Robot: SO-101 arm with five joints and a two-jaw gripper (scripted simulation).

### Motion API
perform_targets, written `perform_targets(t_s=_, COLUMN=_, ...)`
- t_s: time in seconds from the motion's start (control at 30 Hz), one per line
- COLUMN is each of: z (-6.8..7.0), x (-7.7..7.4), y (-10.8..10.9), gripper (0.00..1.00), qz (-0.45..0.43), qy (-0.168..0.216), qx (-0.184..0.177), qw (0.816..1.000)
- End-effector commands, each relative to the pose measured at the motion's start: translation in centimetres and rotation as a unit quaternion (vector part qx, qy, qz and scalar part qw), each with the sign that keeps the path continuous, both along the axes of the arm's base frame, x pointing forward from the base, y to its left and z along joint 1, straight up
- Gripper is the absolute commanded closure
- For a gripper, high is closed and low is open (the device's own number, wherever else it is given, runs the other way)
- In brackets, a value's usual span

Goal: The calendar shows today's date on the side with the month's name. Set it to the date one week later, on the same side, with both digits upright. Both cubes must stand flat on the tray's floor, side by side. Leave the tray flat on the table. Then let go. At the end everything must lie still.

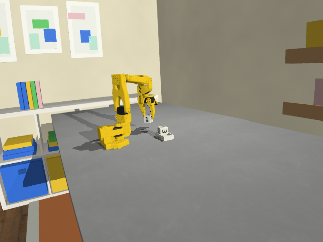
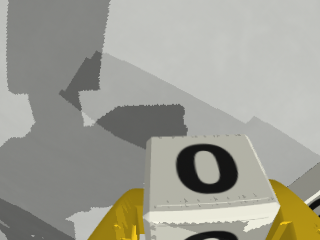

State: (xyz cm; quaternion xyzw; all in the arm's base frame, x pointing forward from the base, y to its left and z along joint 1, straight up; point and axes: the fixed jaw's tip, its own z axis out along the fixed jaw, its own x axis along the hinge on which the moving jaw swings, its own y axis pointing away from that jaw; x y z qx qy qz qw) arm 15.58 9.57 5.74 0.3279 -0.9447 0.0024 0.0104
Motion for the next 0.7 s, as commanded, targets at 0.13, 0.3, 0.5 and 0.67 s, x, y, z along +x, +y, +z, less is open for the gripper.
perform_targets(t_s=0.13, z=0.8, x=-2.1, y=3.3, gripper=1.00, qz=0.117, qy=-0.028, qx=0.020, qw=0.992)
perform_targets(t_s=0.3, z=0.7, x=-4.2, y=4.8, gripper=1.00, qz=0.196, qy=-0.027, qx=0.022, qw=0.980)
perform_targets(t_s=0.5, z=0.6, x=-6.1, y=5.8, gripper=1.00, qz=0.263, qy=-0.025, qx=0.023, qw=0.964)
perform_targets(t_s=0.67, z=0.6, x=-6.8, y=6.1, gripper=1.00, qz=0.286, qy=-0.025, qx=0.024, qw=0.958)
